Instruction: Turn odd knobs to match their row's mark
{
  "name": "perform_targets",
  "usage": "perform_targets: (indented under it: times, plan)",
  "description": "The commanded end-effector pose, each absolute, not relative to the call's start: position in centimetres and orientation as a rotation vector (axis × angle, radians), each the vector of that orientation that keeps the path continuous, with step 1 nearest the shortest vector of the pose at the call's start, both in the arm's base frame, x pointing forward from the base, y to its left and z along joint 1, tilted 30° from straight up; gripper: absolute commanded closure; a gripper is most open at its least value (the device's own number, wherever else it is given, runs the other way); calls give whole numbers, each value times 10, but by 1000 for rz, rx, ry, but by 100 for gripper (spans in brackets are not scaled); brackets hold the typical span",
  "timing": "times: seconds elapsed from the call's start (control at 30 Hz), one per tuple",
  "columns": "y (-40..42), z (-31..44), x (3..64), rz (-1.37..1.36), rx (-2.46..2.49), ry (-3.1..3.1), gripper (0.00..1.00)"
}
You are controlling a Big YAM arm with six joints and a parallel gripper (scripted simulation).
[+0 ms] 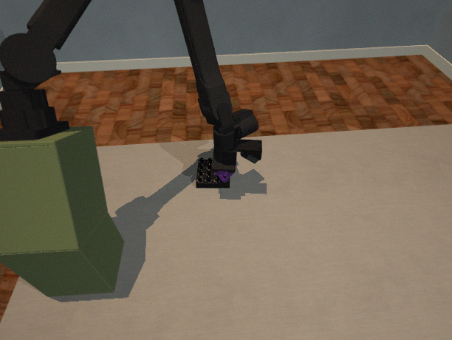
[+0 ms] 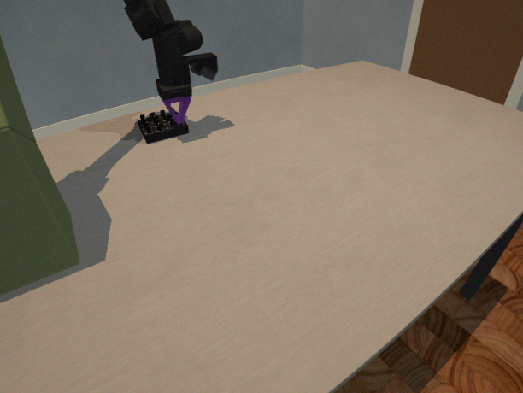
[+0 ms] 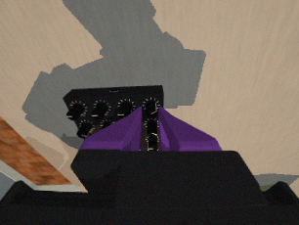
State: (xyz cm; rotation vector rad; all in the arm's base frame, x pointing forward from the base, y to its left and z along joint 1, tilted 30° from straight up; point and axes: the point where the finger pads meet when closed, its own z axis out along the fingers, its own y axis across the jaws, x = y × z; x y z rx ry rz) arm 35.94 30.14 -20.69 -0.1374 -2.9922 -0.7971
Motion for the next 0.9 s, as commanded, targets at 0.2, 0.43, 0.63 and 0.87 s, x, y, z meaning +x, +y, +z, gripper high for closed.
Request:
perform_targets:
  times: [0.2, 0.43, 0.63, 0.87]
  plan:
    - [306, -201, 366, -816, -145, -3005, 82]
    - [306, -201, 366, -816, -145, -3005, 82]
    - [306, -201, 366, -818, -144, -3004, 92]
    - [306, -201, 366, -818, -144, -3004, 92]
